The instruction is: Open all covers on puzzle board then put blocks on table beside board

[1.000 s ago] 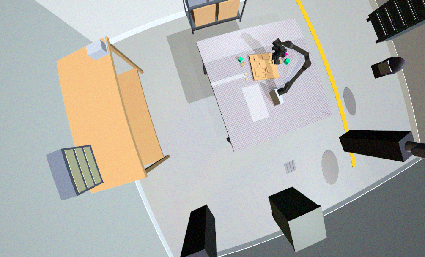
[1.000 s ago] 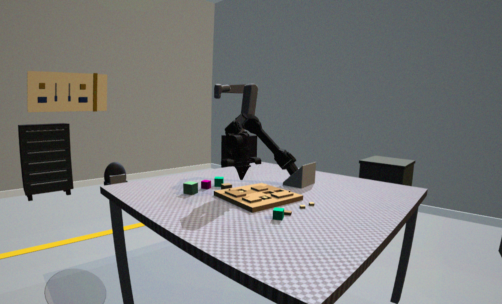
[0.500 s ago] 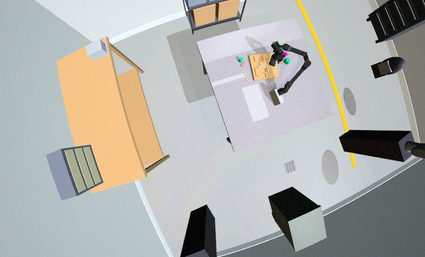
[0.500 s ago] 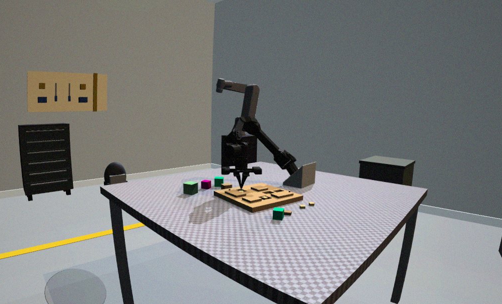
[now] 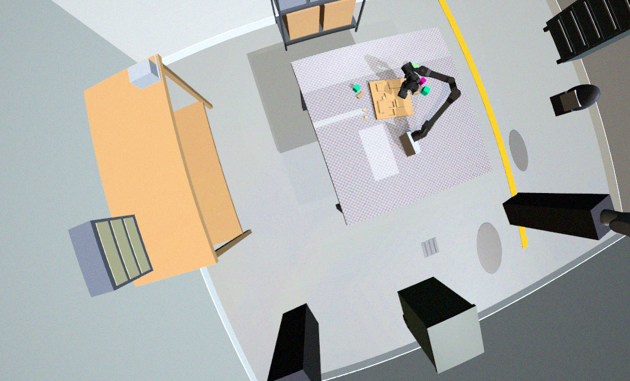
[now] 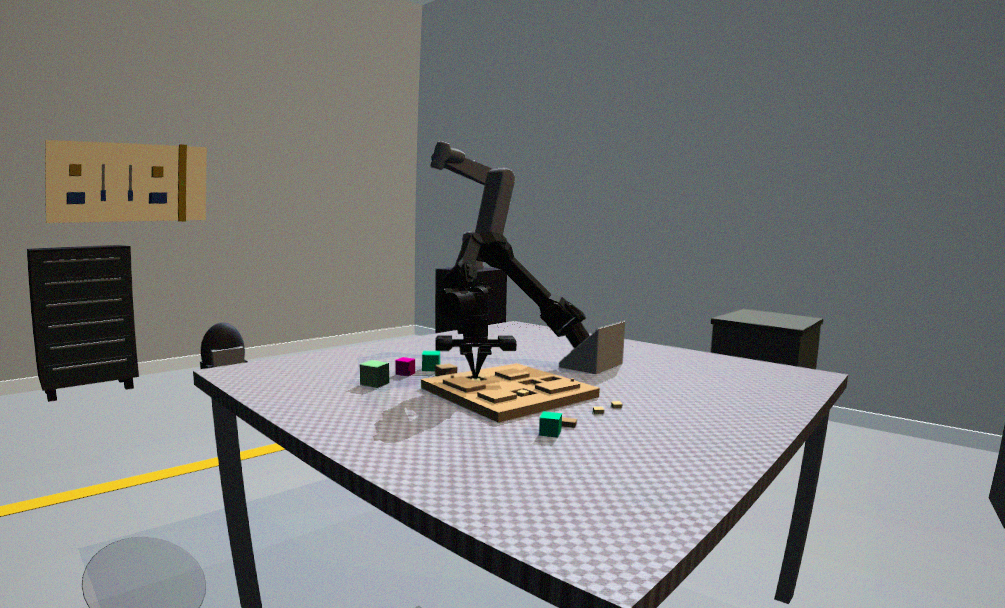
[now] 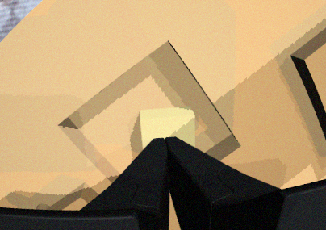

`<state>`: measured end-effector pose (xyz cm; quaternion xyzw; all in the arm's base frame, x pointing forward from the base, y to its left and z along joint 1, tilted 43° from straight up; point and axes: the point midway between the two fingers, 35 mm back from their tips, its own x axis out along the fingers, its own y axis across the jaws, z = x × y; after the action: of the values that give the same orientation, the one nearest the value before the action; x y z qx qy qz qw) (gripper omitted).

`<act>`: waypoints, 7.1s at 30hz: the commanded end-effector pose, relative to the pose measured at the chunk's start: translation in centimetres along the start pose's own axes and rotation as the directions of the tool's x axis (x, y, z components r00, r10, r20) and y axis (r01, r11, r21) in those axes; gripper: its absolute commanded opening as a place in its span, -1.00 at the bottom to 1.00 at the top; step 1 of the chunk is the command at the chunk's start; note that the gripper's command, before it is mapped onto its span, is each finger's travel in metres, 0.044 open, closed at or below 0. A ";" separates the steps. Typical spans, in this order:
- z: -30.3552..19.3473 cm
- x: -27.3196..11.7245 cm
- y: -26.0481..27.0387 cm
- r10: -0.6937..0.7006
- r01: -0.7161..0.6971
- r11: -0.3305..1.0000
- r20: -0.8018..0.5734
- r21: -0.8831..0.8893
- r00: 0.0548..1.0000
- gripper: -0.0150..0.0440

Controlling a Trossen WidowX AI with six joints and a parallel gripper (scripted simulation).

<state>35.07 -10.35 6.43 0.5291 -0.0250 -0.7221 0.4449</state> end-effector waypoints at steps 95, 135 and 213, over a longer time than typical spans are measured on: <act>0.3 -0.6 0.1 0.002 0.005 -0.486 0.004 -0.874 1.000 -0.49; 0.3 0.1 0.1 0.002 -0.004 -0.648 0.006 0.762 1.000 -0.49; 0.6 0.6 0.5 0.003 0.002 -0.965 0.006 0.263 1.000 -0.49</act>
<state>35.07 -11.14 6.64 0.5086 -0.7188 -0.0654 -0.4695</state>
